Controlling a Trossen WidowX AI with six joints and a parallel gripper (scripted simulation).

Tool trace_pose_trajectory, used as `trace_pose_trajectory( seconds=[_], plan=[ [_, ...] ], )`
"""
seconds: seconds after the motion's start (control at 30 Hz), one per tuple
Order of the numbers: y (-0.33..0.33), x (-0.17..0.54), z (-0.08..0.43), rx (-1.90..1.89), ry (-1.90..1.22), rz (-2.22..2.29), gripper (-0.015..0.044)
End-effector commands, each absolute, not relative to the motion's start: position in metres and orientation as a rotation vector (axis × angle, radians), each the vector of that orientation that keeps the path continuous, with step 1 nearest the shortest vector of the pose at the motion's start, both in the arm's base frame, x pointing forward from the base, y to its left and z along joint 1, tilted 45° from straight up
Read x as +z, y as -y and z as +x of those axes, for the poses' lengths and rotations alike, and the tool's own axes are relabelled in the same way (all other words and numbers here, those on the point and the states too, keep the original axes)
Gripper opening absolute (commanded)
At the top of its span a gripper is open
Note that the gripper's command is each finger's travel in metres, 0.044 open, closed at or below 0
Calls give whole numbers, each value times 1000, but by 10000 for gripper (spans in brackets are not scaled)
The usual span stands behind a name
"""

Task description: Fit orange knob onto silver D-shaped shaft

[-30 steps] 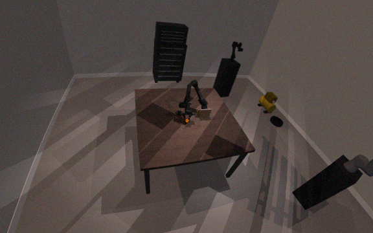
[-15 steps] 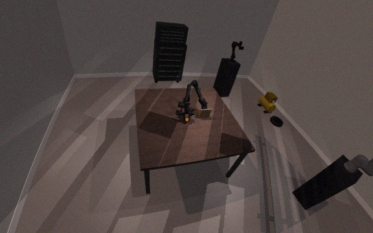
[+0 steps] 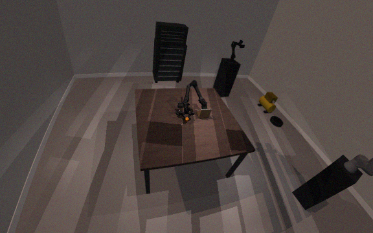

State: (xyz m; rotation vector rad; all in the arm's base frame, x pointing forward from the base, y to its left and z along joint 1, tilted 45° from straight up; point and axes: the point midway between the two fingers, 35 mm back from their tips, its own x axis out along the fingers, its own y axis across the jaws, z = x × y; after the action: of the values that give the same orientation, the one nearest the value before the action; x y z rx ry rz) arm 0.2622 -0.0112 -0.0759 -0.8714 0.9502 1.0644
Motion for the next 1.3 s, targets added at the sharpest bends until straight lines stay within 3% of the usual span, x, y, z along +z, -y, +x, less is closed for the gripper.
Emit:
trace_pose_trajectory(
  seconds=[0.0, 0.1, 0.9, 1.13, 1.27],
  plan=[
    [12, -74, 262, 1057, -970, -888, 179],
    [11, -76, 262, 1065, -953, -876, 258],
    [11, -76, 262, 1065, -953, -876, 260],
    [11, -76, 262, 1065, -953, -876, 440],
    [11, -76, 262, 1065, -953, -876, 440]
  ],
)
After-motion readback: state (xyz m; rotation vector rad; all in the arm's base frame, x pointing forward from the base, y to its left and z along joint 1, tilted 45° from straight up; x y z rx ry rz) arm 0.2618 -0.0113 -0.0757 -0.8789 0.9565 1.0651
